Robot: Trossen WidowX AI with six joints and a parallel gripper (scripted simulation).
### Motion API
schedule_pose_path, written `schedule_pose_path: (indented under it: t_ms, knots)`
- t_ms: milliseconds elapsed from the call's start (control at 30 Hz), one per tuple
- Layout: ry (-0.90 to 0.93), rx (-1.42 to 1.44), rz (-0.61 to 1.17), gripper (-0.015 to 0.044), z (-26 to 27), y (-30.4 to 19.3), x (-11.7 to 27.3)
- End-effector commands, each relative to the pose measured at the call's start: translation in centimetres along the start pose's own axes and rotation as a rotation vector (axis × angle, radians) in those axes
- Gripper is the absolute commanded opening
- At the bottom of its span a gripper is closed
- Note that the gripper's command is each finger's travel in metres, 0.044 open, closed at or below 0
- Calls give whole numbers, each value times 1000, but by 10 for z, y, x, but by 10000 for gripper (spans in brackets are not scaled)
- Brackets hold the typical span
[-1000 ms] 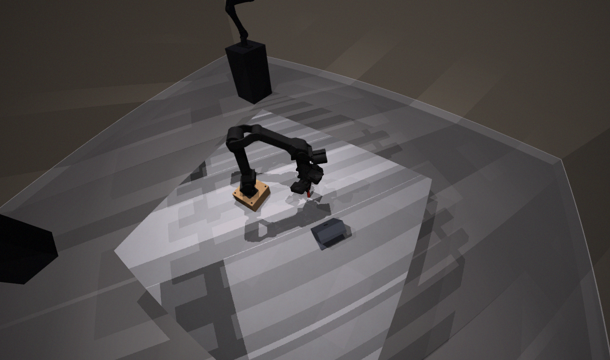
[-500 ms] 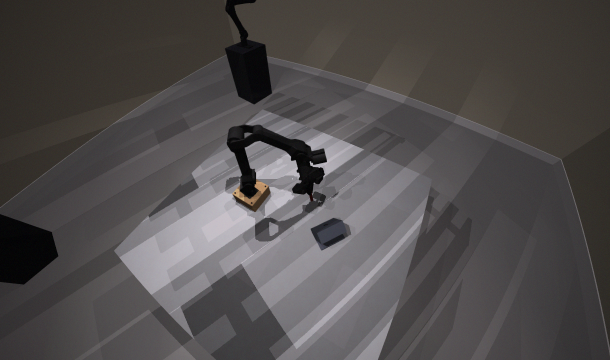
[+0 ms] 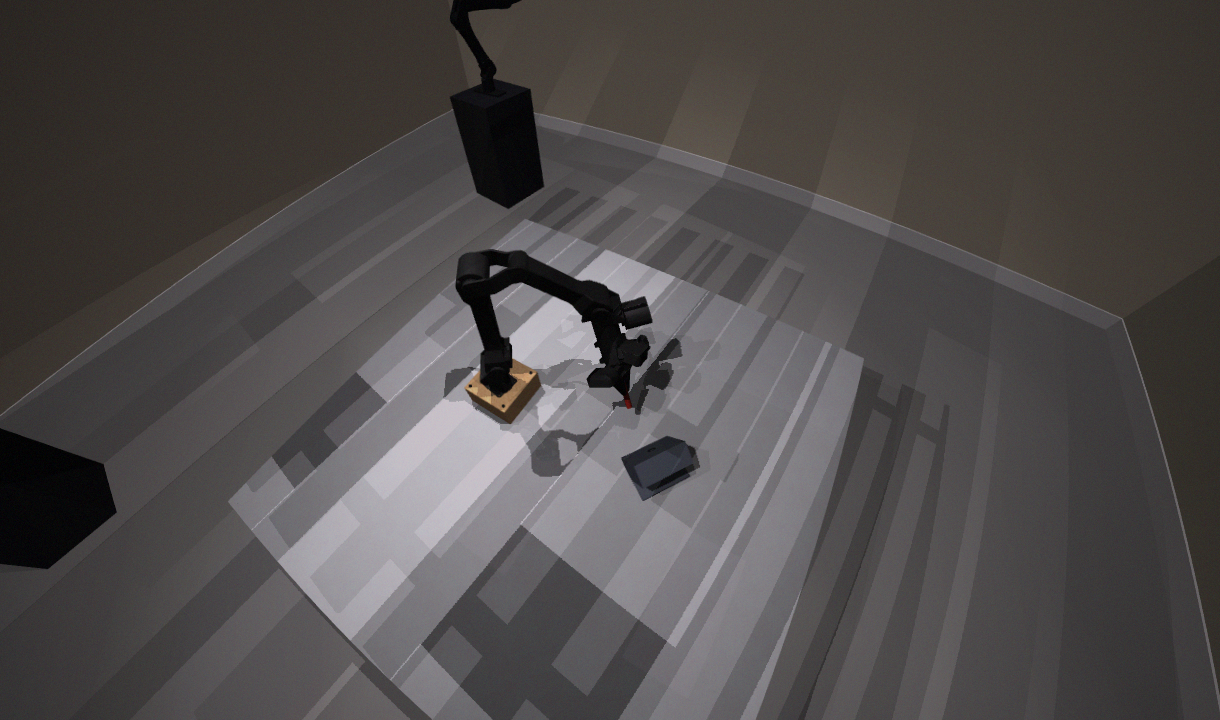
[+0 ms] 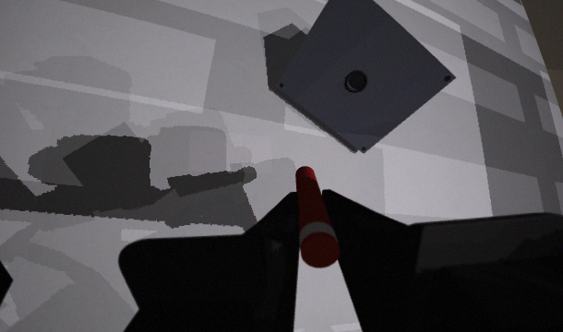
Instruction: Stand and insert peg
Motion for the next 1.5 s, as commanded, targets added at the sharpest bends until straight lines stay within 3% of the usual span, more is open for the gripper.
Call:
schedule_pose_path:
  t_ms: [0,633,1467]
  knots:
    - [-30,21,-25,0,2,-3,-3]
    - [-155,50,-174,0,7,-8,-9]
    - [-200,57,-238,0,2,1,-34]
Point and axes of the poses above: the point midway between the two fingers, 35 mm back from their tips, its own x axis back along the fingers, its own z axis across the jaws, y = z × x, the point moved 10 cm from there along x, back along the fingers, and after that the axes turned 2 degrees about -x, right-handed, at the moved point
